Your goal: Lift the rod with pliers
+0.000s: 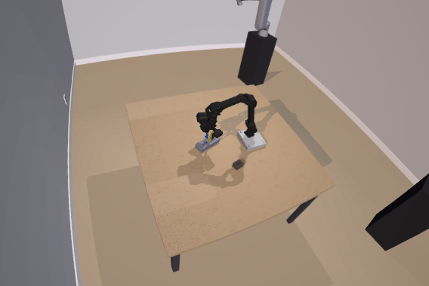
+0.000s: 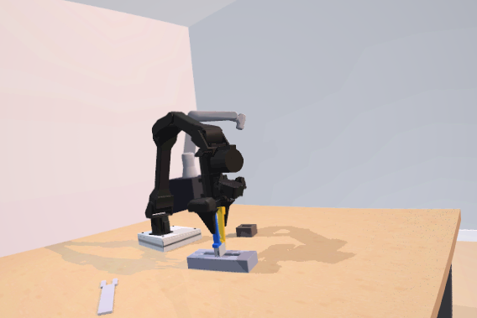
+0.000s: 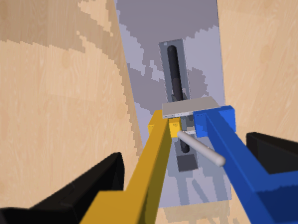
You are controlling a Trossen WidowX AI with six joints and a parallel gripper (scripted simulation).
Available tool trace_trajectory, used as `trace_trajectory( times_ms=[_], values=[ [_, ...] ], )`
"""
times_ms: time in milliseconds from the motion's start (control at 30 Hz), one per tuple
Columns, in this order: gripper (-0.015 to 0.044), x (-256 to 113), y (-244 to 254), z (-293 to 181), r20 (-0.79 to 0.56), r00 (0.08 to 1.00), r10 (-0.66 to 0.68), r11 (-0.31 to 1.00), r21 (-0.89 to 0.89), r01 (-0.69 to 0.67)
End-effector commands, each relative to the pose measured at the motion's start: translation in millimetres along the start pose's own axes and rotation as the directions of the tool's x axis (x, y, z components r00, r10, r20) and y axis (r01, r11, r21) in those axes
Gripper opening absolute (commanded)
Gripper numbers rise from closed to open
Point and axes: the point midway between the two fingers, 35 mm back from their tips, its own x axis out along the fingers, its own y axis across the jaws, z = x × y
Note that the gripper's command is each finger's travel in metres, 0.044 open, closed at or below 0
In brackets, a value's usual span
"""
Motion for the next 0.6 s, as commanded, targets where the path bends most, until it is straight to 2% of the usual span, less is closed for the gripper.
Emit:
trace_trajectory(
  times_ms=[0,567],
  values=[
    [0.0305,0.6,-0.7,0.4,0.002,1.000,-0.001,1.000,0.005,0.001],
    [0.0282,0.5,-2.6,0.4,0.002,1.000,-0.001,1.000,0.005,0.001]
  ],
)
